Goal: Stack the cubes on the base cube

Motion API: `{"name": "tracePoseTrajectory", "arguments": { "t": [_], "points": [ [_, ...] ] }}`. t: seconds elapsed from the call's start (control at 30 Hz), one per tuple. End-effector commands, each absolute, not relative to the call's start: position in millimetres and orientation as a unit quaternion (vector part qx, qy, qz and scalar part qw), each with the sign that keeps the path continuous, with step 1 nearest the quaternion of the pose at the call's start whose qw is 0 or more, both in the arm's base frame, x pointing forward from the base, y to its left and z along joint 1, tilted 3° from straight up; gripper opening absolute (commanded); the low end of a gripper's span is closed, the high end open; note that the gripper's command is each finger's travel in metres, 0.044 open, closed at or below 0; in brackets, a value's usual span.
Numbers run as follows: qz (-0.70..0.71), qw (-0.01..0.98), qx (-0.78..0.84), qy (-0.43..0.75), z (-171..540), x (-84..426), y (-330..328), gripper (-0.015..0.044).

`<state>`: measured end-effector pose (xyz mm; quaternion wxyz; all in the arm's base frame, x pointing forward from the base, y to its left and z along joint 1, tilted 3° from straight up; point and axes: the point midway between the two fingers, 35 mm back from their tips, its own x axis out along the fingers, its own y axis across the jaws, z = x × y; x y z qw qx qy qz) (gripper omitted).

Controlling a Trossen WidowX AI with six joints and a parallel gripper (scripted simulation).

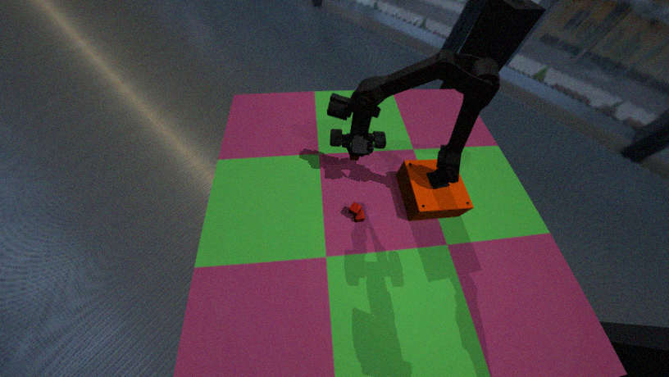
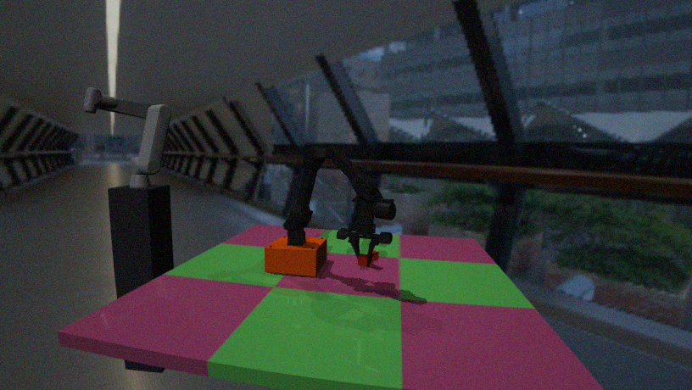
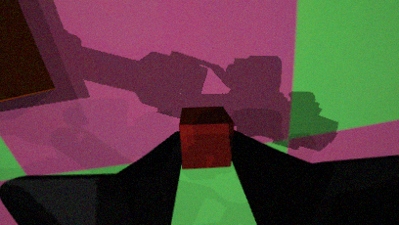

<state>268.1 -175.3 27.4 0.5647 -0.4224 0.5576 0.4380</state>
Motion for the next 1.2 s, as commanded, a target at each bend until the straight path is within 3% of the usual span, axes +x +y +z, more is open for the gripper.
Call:
{"name": "tracePoseTrajectory", "arguments": {
  "t": [0.0, 0.3, 1.17],
  "points": [
    [0.438, 0.563, -0.426, 0.557, 39, 269, -176, 0.0105],
    [0.436, 0.565, -0.421, 0.560, 56, 267, -173, 0.0105],
    [0.231, 0.673, -0.213, 0.670, 55, 294, -102, 0.0105]
  ]
}}
